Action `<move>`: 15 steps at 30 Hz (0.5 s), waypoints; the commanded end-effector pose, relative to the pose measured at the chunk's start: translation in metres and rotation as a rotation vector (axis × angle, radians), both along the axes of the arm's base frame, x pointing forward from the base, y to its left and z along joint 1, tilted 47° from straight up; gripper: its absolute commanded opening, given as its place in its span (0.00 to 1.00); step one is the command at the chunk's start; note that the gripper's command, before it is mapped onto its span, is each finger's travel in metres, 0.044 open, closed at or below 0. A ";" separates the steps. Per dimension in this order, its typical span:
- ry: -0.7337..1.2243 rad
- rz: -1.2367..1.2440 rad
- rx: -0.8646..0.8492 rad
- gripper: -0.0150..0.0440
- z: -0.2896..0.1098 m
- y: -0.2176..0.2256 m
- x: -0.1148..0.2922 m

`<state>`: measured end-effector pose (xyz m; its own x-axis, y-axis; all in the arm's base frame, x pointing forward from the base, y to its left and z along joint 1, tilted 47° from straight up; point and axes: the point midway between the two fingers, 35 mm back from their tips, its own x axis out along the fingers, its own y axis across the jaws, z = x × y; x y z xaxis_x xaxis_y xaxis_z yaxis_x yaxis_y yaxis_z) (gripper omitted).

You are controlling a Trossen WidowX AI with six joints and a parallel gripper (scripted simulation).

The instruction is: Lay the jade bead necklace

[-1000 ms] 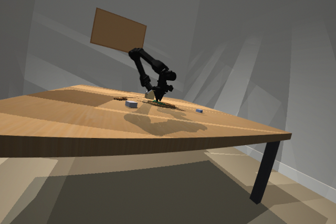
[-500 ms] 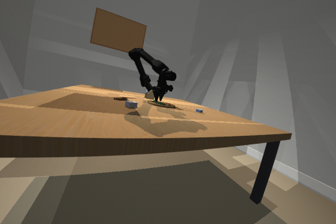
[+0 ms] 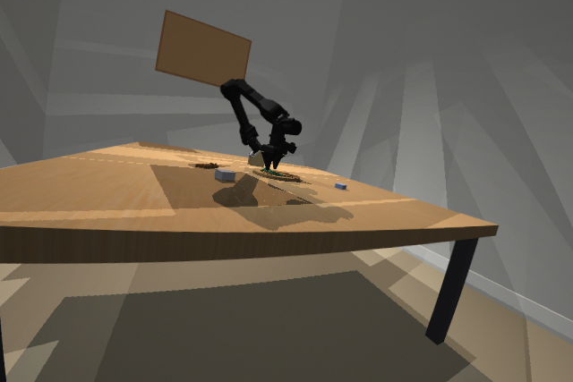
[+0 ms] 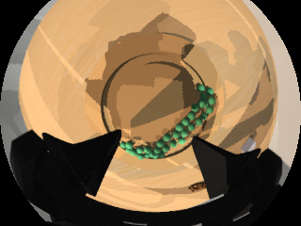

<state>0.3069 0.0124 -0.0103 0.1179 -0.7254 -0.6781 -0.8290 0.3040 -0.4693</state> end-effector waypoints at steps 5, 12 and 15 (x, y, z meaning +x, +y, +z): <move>-0.078 -0.049 0.014 0.87 0.001 0.004 0.008; -0.284 -0.258 0.052 0.56 0.011 0.024 0.036; -0.389 -0.365 0.070 0.46 0.017 0.034 0.048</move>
